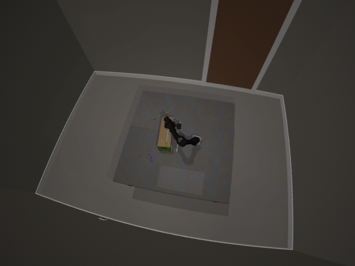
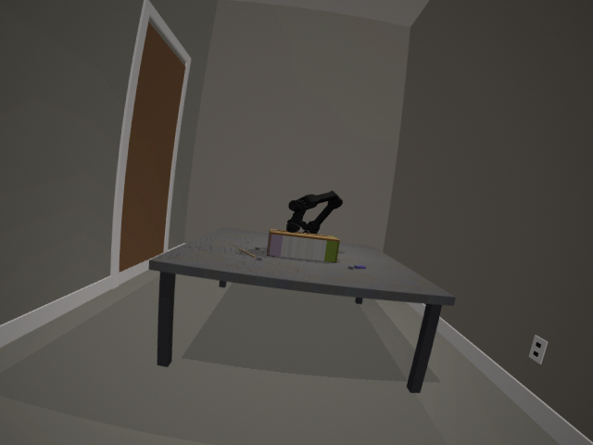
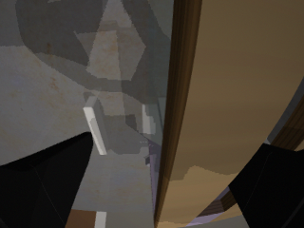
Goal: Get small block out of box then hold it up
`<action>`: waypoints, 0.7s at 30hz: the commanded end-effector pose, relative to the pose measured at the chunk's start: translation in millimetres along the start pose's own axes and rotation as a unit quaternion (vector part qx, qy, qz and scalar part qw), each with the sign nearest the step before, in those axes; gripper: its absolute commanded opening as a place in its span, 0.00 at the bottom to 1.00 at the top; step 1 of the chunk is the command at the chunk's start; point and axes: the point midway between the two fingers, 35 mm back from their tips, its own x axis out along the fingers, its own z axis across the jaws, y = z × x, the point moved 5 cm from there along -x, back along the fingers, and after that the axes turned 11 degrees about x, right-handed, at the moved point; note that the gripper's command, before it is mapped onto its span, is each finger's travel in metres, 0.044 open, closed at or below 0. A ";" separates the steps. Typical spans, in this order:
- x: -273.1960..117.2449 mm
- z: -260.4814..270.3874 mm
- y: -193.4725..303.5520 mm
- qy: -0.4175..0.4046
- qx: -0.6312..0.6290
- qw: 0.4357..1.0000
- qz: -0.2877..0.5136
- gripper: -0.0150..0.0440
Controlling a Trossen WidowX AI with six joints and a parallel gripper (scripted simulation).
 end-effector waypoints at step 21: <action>12.7 -8.7 36.4 0.001 -0.003 1.000 0.003 0.93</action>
